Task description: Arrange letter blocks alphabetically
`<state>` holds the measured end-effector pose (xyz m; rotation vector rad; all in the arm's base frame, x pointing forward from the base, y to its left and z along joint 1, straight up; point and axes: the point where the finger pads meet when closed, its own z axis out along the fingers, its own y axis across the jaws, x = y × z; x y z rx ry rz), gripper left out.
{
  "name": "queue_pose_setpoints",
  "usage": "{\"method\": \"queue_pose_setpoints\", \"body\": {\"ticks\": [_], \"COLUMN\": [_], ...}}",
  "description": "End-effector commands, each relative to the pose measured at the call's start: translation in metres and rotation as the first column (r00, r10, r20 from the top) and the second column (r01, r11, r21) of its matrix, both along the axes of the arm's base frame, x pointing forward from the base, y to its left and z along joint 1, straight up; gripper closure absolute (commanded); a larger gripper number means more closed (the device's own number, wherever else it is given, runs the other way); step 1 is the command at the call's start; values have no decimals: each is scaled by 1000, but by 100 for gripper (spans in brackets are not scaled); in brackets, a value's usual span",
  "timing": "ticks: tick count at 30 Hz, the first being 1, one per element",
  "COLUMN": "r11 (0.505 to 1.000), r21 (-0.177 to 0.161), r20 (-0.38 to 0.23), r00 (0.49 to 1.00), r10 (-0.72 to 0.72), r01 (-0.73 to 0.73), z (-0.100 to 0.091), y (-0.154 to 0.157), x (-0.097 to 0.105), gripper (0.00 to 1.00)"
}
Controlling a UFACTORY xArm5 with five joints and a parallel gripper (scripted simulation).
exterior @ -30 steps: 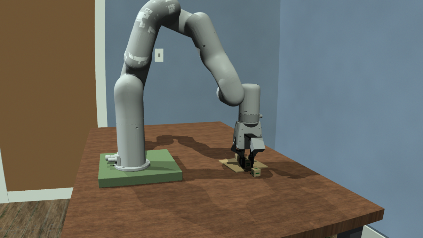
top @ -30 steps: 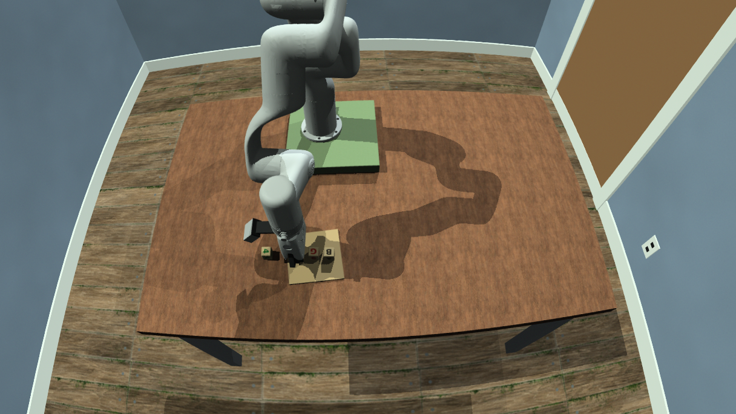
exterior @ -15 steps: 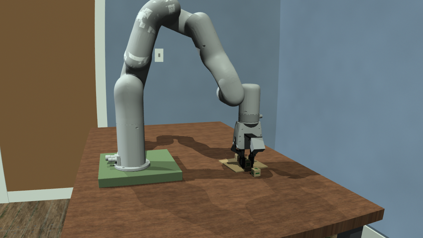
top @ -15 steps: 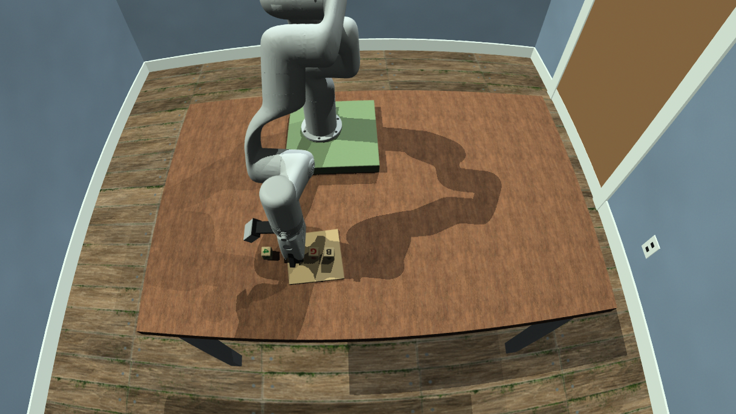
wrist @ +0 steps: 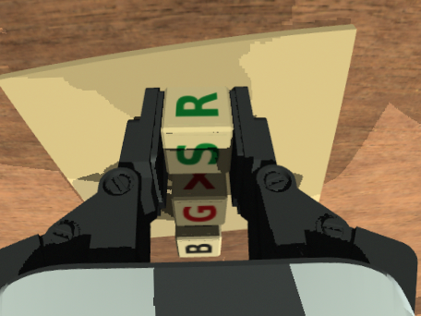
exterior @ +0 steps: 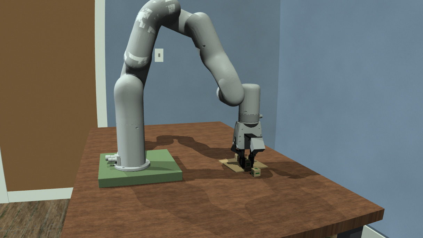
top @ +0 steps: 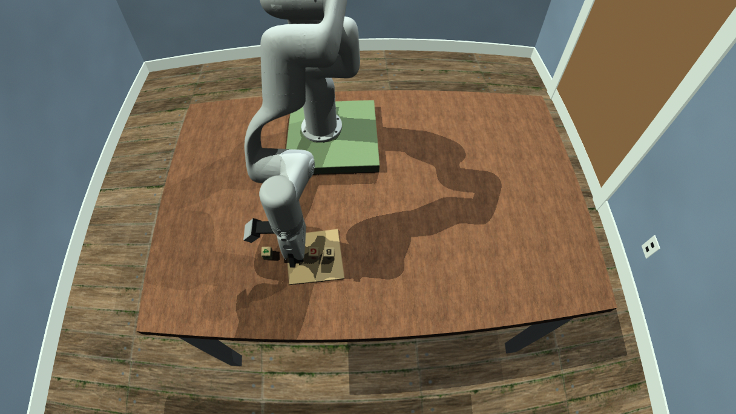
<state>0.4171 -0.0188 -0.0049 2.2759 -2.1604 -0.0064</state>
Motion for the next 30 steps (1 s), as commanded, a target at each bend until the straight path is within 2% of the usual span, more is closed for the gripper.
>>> {"method": "queue_pose_setpoints", "body": {"ticks": [1, 4, 5, 7, 8, 13, 14, 18, 19, 30], "r11": [1000, 1000, 1000, 1000, 1000, 1000, 1000, 1000, 1000, 1000], "r21": [0, 0, 0, 0, 0, 0, 0, 0, 0, 0], "r20": [3, 3, 3, 3, 3, 3, 3, 3, 3, 3], "r00": [1000, 1000, 1000, 1000, 1000, 1000, 1000, 1000, 1000, 1000], "r10": [0, 0, 0, 0, 0, 0, 0, 0, 0, 0], "r01": [0, 0, 0, 0, 0, 0, 0, 0, 0, 0], "z": [1, 1, 1, 1, 1, 1, 1, 1, 1, 2], "y": [0, 0, 0, 0, 0, 0, 0, 0, 0, 0], "x": [1, 1, 1, 1, 1, 1, 1, 1, 1, 1], "gripper": [79, 79, 74, 74, 70, 66, 62, 62, 58, 58]}}
